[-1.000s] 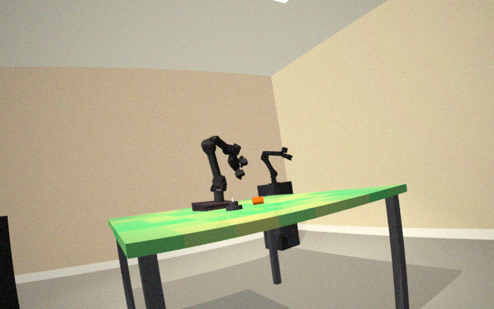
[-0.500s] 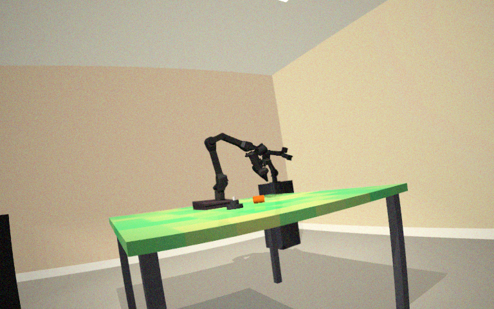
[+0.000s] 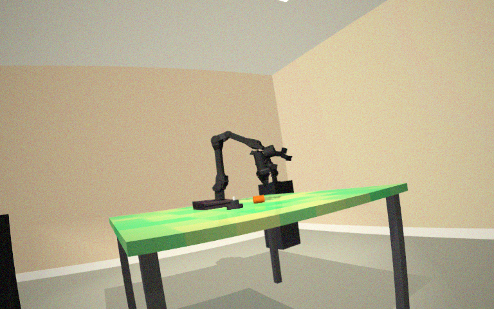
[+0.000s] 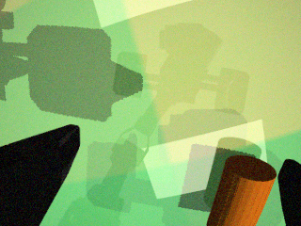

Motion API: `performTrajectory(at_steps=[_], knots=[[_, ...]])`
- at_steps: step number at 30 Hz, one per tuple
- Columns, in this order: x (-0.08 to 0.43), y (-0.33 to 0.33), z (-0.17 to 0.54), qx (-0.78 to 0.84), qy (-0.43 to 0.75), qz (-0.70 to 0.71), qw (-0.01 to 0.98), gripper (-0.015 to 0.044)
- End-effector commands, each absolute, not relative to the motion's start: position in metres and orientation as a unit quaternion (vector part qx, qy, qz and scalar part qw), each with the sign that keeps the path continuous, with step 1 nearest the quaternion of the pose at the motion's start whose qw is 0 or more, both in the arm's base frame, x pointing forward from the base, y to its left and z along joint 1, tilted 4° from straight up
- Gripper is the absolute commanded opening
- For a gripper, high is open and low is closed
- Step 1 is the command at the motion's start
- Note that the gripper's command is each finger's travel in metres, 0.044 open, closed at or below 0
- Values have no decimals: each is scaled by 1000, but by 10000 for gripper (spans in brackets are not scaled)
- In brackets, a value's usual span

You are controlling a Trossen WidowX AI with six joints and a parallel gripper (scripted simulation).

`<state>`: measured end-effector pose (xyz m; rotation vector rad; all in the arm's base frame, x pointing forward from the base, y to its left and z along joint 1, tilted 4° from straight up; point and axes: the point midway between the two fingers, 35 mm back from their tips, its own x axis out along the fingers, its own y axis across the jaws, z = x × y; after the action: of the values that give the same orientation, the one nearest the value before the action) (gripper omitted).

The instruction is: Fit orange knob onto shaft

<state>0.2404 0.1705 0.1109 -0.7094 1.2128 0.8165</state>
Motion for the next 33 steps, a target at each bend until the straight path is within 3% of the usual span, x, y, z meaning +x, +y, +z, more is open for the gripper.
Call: performTrajectory(at_steps=[1, 7, 33], knots=[[261, 131, 107, -335, 566, 347, 669, 440], [267, 104, 105, -346, 580, 343, 652, 440], [272, 106, 53, -347, 580, 343, 652, 440]])
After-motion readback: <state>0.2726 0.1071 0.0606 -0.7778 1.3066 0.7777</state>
